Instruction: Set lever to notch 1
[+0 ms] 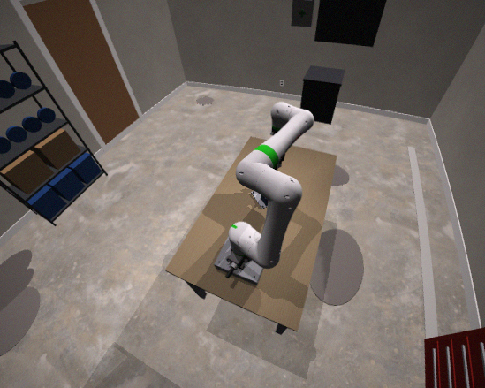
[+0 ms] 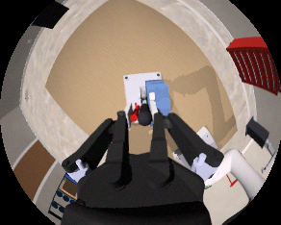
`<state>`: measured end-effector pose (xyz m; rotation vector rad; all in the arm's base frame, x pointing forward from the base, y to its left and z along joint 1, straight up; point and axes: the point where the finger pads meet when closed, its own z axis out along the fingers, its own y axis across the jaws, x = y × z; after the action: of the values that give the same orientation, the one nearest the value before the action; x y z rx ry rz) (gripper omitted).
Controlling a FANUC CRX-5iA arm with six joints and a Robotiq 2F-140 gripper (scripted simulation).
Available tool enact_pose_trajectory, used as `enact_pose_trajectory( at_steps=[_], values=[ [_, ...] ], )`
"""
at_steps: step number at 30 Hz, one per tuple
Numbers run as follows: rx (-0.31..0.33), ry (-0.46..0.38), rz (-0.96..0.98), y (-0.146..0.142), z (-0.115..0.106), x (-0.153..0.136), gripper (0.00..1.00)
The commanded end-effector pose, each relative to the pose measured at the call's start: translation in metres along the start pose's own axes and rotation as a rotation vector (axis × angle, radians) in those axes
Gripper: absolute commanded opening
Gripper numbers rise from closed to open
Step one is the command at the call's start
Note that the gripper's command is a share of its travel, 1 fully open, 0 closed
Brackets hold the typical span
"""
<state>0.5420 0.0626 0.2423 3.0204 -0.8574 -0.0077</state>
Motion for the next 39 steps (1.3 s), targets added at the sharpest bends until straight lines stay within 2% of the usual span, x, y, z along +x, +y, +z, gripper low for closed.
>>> enact_pose_trajectory(
  at_steps=[1,13,39],
  values=[
    [0.0,0.0,0.0,0.0,0.0,0.0,0.0],
    [0.0,0.0,0.0,0.0,0.002,0.007,0.0],
    [0.0,0.0,0.0,0.0,0.016,0.054,0.0]
  ],
)
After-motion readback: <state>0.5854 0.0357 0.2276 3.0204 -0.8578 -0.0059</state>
